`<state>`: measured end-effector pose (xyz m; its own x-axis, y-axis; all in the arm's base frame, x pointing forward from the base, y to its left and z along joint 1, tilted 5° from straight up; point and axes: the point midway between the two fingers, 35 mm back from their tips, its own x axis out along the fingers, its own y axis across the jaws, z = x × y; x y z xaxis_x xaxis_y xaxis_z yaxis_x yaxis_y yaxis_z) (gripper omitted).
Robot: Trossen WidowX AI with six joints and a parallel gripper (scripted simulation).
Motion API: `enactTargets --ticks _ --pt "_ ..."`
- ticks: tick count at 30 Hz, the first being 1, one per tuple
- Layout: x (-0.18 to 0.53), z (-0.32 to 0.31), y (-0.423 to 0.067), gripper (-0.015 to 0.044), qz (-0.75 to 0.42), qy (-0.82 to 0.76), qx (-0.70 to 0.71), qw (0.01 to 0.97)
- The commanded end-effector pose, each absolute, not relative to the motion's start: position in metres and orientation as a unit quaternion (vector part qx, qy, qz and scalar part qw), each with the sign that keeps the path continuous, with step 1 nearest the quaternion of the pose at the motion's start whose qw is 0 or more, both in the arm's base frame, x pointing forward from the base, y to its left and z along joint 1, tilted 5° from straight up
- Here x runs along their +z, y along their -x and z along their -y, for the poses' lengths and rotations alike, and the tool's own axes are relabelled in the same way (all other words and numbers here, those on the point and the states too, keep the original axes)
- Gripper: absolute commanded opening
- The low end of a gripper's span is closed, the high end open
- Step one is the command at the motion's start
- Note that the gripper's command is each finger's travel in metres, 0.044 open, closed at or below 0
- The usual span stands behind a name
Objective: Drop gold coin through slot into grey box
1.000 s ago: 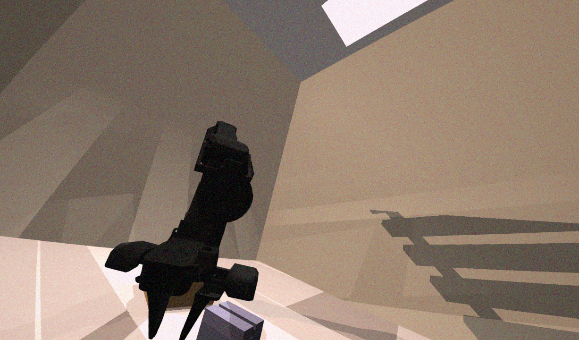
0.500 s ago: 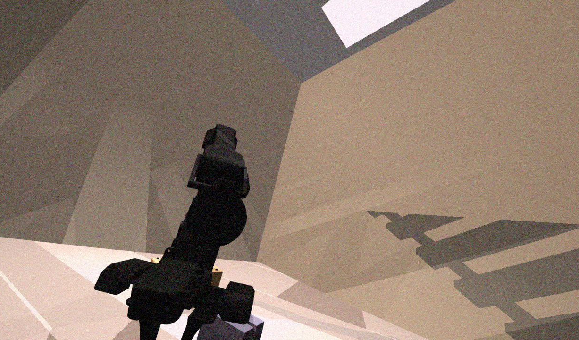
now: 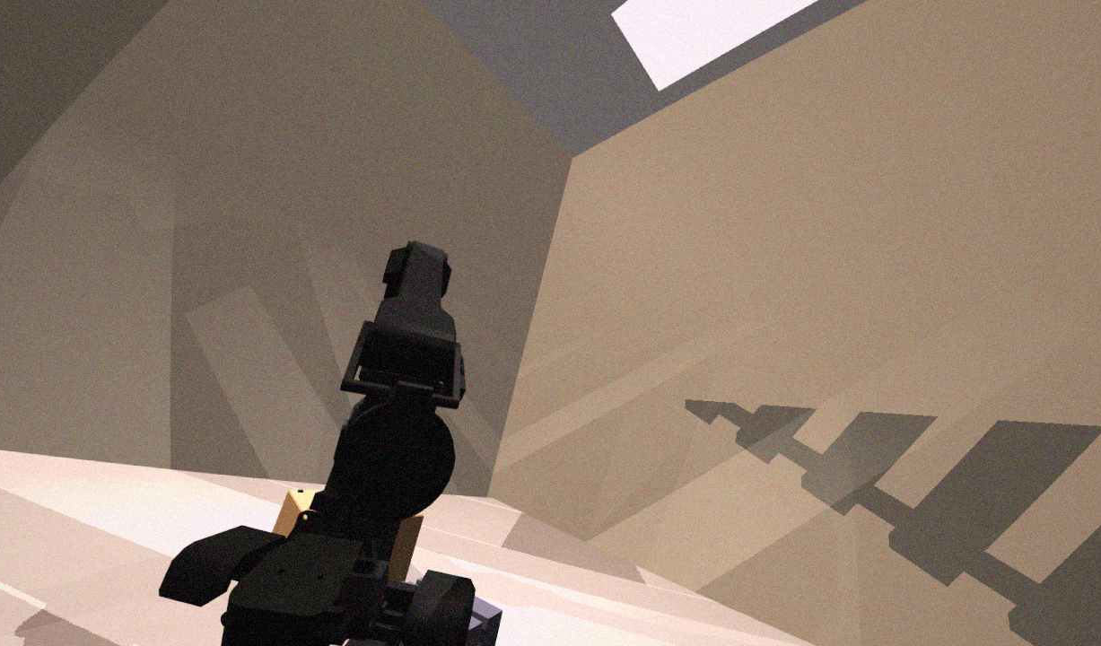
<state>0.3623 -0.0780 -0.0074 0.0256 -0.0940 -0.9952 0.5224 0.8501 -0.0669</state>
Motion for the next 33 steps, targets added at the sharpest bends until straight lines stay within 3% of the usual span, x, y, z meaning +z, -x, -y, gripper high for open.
enactTargets --ticks 1,9,15,33 --pt "-0.015 0.078 -0.36 0.0161 -0.665 -0.162 -0.218 0.696" --pt "-0.026 0.079 -0.36 0.0161 -0.665 -0.162 -0.218 0.695" --pt "-0.026 0.079 -0.36 0.0003 -0.665 -0.162 -0.218 0.695" --pt "-0.004 0.077 -0.362 0.0 -0.665 -0.162 -0.218 0.696"
